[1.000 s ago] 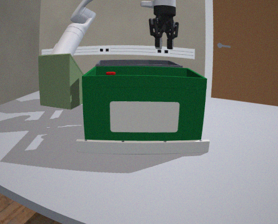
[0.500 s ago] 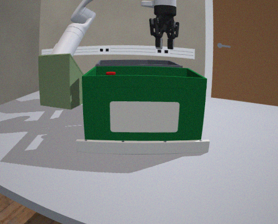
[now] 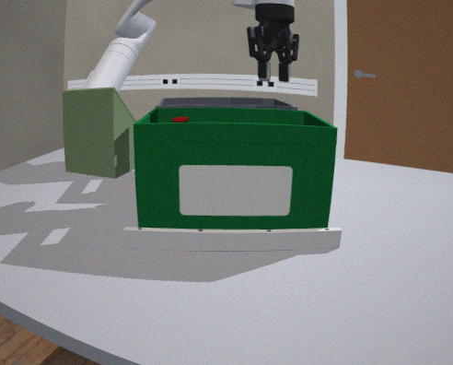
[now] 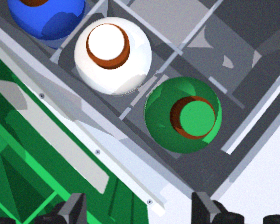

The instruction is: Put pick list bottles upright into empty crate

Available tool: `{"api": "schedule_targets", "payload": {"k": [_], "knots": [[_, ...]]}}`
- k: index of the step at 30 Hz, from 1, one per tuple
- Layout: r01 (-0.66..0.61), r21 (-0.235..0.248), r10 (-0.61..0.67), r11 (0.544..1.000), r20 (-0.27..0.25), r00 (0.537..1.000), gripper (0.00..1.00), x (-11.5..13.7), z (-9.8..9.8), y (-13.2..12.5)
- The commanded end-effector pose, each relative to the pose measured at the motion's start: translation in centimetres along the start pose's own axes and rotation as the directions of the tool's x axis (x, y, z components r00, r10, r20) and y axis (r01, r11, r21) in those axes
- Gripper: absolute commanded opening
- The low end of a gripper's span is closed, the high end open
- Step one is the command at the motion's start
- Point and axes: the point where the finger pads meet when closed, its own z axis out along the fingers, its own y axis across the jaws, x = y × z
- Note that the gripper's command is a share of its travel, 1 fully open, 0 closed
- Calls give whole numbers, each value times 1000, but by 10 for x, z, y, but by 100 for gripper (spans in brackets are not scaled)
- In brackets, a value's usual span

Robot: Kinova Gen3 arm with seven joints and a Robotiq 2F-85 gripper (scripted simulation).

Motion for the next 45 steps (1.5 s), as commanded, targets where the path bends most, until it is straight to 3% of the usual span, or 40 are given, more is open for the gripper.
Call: {"api": "schedule_targets", "payload": {"k": [1, 36, 45], "knots": [[0, 0, 0, 1000, 0, 1000, 67, -16, -1, -14], [0, 0, 0, 1000, 1, 1000, 67, -129, -1, -119], [0, 0, 0, 1000, 1, 1000, 67, -129, -1, -119]]}}
